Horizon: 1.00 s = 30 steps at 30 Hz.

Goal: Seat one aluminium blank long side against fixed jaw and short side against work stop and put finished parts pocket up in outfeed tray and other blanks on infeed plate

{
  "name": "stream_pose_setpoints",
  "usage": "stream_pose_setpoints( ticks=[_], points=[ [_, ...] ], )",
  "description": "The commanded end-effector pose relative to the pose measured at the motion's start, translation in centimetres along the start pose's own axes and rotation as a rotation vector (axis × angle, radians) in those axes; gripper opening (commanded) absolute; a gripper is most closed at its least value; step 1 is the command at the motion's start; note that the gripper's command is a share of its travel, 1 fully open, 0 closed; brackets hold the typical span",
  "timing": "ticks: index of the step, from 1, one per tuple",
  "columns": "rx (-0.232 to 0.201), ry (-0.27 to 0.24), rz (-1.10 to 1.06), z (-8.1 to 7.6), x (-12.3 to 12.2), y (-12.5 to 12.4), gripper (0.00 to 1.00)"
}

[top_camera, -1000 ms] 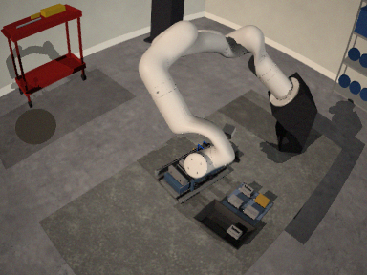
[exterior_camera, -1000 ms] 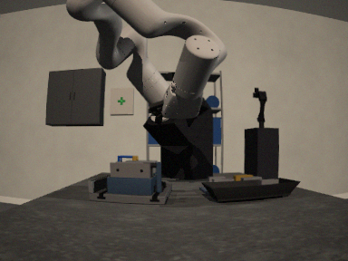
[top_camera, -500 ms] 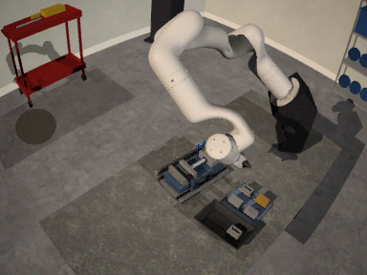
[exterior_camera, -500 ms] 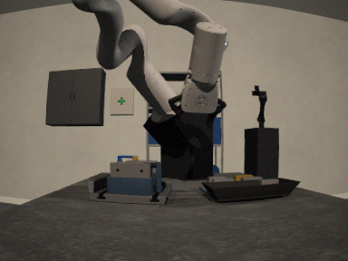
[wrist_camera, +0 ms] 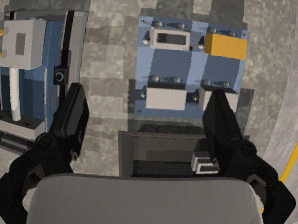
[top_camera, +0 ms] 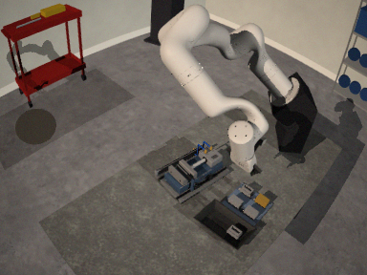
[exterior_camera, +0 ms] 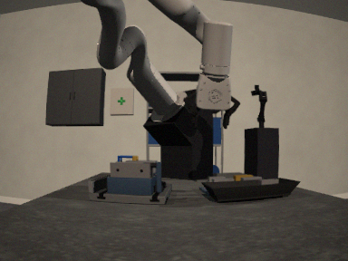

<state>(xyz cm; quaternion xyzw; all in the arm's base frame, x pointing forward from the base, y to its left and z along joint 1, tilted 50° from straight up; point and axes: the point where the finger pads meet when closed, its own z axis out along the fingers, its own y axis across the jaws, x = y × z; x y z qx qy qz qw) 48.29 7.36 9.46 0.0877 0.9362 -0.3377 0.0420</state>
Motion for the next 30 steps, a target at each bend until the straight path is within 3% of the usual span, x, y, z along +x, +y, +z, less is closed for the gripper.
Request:
stream_pose_setpoints(
  ticks=[1, 3, 4, 7, 10, 12, 13, 22, 30],
  points=[
    [-0.006, -0.125, 0.038, 0.0, -0.4, 1.8, 1.0],
    [-0.006, -0.125, 0.038, 0.0, -0.4, 1.8, 1.0],
    [-0.015, -0.166, 0.049, 0.0, -0.4, 2.6, 1.0],
    [-0.015, -0.166, 0.049, 0.0, -0.4, 2.6, 1.0],
    [-0.022, -0.24, 0.07, 0.0, -0.6, 3.8, 1.0],
    [-0.022, -0.24, 0.07, 0.0, -0.6, 3.8, 1.0],
    [-0.028, -0.273, 0.079, -0.1, -0.7, 4.4, 1.0],
    [-0.046, -0.396, 0.114, -0.1, -1.0, 6.6, 1.0],
    [-0.058, -0.446, 0.127, -0.2, -1.0, 7.5, 1.0]
  ],
)
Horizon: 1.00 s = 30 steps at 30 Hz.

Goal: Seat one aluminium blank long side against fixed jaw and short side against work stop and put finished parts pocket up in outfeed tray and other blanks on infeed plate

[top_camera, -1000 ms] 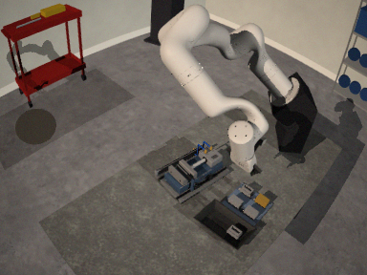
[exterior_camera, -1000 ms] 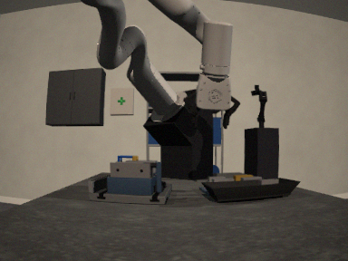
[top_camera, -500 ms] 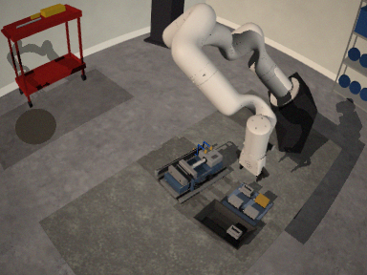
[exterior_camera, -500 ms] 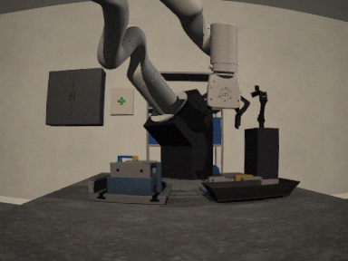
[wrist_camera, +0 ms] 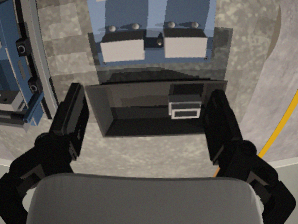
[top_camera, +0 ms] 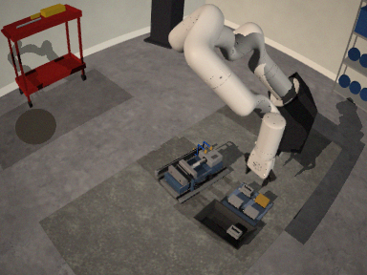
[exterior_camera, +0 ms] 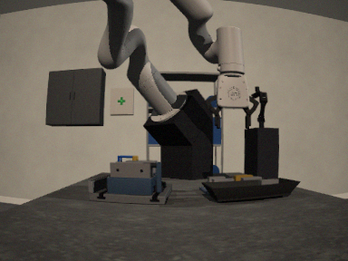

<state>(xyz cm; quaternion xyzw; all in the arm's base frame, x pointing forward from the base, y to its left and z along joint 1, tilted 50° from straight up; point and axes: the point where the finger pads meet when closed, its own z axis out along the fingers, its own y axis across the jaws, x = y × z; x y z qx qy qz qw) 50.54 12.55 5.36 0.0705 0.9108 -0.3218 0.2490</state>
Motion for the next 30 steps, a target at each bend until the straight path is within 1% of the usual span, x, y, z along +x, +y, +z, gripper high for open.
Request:
stream_pose_setpoints(
  ticks=[1, 6, 7, 30],
  points=[
    [-0.008, -0.045, 0.014, 0.02, -0.04, 0.61, 1.0],
    [-0.008, -0.045, 0.014, 0.02, -0.04, 0.61, 1.0],
    [-0.008, -0.045, 0.014, 0.02, -0.04, 0.61, 0.0],
    [-0.008, -0.045, 0.014, 0.02, -0.04, 0.61, 0.0]
  ],
)
